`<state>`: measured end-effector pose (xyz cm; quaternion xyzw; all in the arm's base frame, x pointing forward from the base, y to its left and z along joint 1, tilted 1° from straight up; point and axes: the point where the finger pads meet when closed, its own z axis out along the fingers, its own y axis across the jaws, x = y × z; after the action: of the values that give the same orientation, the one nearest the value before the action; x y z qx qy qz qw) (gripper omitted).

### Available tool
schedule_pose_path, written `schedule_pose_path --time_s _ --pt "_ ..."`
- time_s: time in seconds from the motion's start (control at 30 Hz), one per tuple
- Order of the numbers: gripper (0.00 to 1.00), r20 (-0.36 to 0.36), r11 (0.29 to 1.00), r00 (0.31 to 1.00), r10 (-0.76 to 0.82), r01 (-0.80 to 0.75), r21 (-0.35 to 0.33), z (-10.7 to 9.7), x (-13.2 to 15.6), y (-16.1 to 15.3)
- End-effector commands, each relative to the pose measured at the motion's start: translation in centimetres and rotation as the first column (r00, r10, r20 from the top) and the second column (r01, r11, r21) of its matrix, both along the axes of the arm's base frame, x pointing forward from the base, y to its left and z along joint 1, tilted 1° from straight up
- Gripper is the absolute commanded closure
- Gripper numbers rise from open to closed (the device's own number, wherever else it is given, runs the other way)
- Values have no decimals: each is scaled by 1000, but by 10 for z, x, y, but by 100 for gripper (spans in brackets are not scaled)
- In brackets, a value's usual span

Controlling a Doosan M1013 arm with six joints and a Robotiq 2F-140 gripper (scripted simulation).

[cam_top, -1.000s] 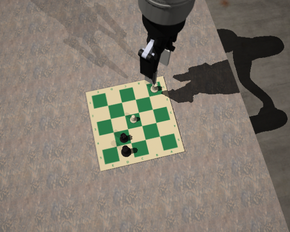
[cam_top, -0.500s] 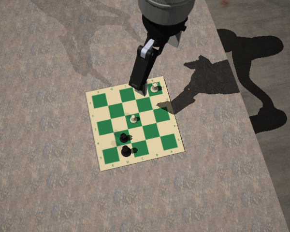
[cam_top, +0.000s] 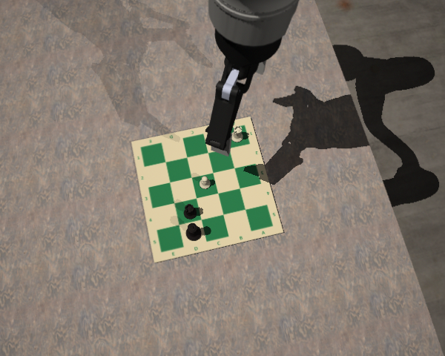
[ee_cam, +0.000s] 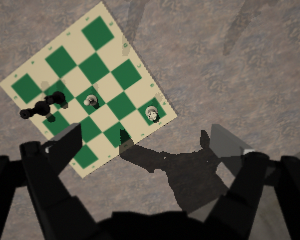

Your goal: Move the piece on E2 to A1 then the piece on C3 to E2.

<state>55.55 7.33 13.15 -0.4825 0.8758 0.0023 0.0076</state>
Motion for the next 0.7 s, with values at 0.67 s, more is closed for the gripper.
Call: schedule_pose_path --time_s 0.67 --pt "0 -20 243 244 970 -969 -39 -8 67 -64"
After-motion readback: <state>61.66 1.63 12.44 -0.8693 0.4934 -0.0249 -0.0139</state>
